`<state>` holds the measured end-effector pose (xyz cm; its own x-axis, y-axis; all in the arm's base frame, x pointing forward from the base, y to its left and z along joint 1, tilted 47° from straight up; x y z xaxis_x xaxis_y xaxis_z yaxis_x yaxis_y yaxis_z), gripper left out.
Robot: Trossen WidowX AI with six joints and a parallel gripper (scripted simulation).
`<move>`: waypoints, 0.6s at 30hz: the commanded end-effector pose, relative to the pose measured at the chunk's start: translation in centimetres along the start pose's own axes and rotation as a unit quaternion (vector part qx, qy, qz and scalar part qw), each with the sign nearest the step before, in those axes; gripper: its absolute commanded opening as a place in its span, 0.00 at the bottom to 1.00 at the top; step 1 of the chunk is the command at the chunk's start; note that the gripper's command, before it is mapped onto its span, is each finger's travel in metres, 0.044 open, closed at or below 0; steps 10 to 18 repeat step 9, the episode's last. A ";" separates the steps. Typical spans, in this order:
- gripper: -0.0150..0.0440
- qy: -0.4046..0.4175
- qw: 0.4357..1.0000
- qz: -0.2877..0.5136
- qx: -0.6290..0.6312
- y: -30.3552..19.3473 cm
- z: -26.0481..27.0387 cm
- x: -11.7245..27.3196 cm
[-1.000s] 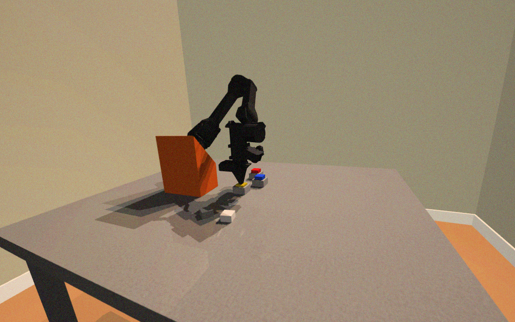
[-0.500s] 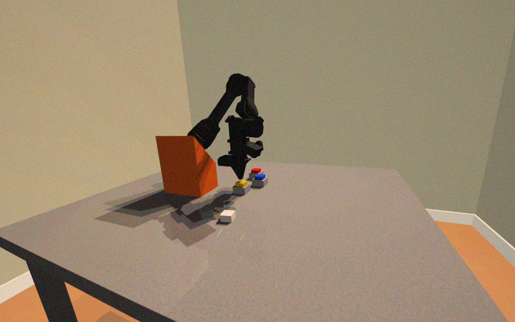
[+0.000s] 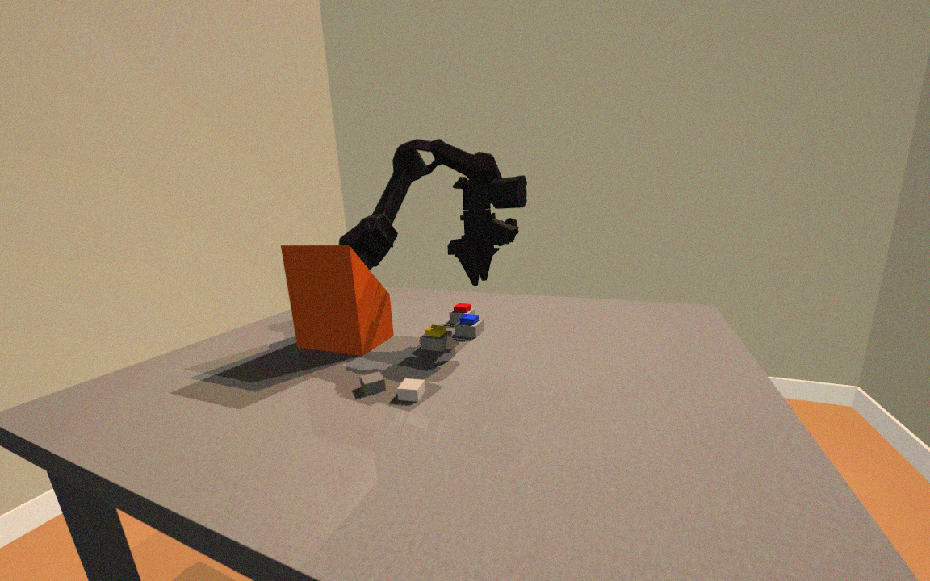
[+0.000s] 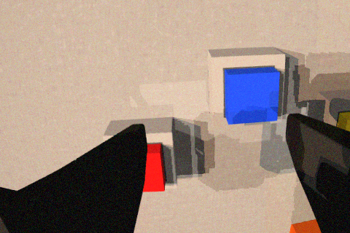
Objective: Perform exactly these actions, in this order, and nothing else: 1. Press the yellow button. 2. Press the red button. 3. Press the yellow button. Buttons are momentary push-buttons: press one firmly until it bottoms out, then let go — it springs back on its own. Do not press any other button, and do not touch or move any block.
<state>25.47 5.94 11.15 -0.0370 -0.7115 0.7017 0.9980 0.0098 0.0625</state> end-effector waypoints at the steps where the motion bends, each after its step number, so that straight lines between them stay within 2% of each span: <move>1: 0.87 0.012 1.000 0.003 -0.003 -0.1 6.4 1.9; 3: 0.93 0.012 1.000 0.003 -0.003 -0.1 6.8 2.1; 18: 0.93 0.012 1.000 0.003 -0.003 -0.1 6.8 2.1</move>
Point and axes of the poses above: the point midway between the two fingers, 35 mm back from their tips, its own x axis back along the fingers, its own z axis across the jaws, y = z × x, the point moved 2 cm from there along x, back along the fingers, and after that the axes turned 5 degrees about x, right-handed, at the moved point
